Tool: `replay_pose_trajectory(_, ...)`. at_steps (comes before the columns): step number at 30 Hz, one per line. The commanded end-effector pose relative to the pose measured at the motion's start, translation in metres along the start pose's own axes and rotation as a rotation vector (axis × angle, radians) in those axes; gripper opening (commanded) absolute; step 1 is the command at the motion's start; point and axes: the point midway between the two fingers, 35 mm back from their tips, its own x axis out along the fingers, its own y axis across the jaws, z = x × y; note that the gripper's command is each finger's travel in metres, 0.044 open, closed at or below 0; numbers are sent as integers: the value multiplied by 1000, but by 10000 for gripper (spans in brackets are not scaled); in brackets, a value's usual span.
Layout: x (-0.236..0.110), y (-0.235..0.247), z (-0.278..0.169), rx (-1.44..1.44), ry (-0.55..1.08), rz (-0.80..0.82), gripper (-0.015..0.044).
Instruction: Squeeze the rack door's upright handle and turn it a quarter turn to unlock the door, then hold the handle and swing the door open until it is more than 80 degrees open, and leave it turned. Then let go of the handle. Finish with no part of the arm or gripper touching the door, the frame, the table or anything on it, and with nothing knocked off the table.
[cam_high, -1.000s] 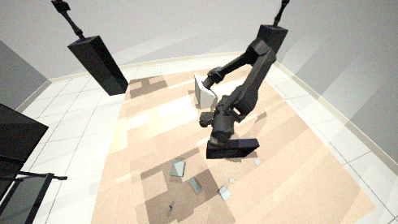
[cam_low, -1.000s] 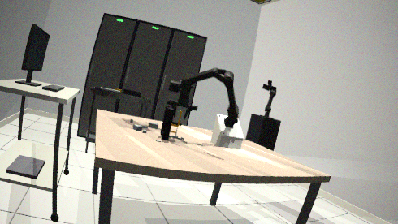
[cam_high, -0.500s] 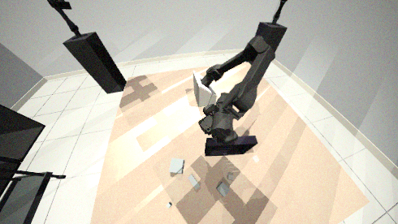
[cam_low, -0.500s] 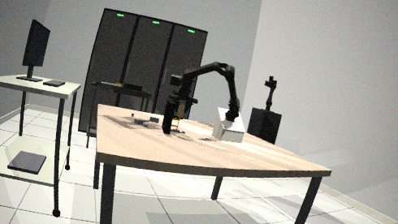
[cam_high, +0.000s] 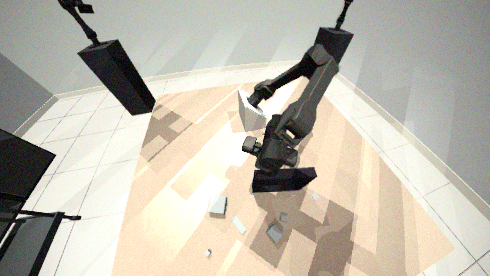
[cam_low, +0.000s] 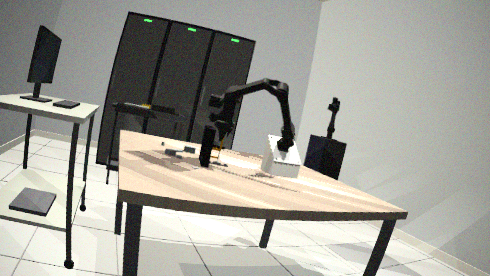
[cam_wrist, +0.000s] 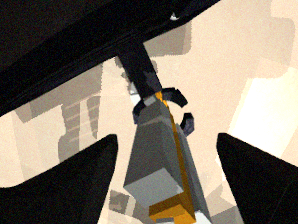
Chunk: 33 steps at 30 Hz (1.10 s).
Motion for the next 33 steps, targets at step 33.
replay_pose_trajectory(33, 0, 1, 0, -1768, -3, 5, 287)
